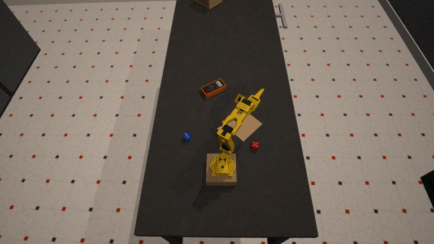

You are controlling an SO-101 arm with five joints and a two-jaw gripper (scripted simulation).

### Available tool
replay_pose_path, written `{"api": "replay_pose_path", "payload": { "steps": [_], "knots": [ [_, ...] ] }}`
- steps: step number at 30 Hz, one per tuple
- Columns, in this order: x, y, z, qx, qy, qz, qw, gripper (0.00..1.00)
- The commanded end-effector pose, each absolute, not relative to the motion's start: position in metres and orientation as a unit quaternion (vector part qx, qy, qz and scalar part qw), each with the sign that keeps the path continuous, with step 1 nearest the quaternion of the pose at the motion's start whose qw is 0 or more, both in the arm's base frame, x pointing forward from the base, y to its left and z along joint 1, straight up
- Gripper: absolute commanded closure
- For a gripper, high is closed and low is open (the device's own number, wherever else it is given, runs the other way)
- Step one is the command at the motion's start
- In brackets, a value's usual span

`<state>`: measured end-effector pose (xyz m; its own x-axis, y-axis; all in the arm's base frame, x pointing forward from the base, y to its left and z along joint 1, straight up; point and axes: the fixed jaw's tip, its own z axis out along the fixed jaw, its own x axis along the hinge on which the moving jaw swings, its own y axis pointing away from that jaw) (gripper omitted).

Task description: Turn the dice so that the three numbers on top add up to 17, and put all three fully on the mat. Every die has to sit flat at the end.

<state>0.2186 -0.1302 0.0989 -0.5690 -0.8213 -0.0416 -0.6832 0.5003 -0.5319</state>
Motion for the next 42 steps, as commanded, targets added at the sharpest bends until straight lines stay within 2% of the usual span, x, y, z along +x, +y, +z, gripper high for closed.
{"api": "replay_pose_path", "payload": {
  "steps": [1,13,27,42],
  "knots": [
    [0.213,-0.134,0.095,-0.389,0.873,-0.246,0.164,0.33],
    [0.18,-0.145,0.06,-0.098,0.952,-0.208,0.201,0.44],
    [0.142,-0.147,0.028,0.202,0.936,-0.169,0.234,0.54],
    [0.117,-0.142,0.008,0.385,0.878,-0.139,0.249,0.62]
  ]
}}
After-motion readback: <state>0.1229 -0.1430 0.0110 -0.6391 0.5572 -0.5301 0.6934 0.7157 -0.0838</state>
